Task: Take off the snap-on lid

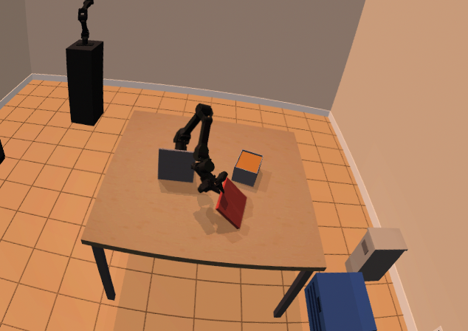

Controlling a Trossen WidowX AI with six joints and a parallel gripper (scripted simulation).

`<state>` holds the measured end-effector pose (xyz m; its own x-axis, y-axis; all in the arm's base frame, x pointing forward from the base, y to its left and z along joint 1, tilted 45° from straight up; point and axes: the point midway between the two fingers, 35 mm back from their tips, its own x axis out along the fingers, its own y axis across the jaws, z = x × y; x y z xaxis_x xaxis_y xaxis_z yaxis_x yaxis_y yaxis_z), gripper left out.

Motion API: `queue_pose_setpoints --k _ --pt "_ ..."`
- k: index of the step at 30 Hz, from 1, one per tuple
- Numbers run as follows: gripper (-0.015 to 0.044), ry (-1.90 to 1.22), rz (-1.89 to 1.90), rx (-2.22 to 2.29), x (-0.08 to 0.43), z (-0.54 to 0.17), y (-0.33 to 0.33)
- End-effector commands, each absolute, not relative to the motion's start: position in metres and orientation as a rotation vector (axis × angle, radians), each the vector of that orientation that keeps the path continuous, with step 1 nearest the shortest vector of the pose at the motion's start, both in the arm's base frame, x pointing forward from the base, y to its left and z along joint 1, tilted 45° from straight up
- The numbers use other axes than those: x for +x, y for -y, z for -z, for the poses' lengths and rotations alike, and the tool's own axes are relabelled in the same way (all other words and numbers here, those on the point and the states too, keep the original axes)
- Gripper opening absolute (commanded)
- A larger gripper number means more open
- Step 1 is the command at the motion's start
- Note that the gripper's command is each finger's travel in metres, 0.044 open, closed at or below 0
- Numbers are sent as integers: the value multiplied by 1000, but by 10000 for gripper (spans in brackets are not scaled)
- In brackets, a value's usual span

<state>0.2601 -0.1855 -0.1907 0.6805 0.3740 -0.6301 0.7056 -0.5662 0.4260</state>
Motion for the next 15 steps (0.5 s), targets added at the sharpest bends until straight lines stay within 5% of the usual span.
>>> queue_pose_setpoints --k 1,15 --pt "0 -828 633 2227 260 193 182" --pt "0 -828 632 2227 258 201 174"
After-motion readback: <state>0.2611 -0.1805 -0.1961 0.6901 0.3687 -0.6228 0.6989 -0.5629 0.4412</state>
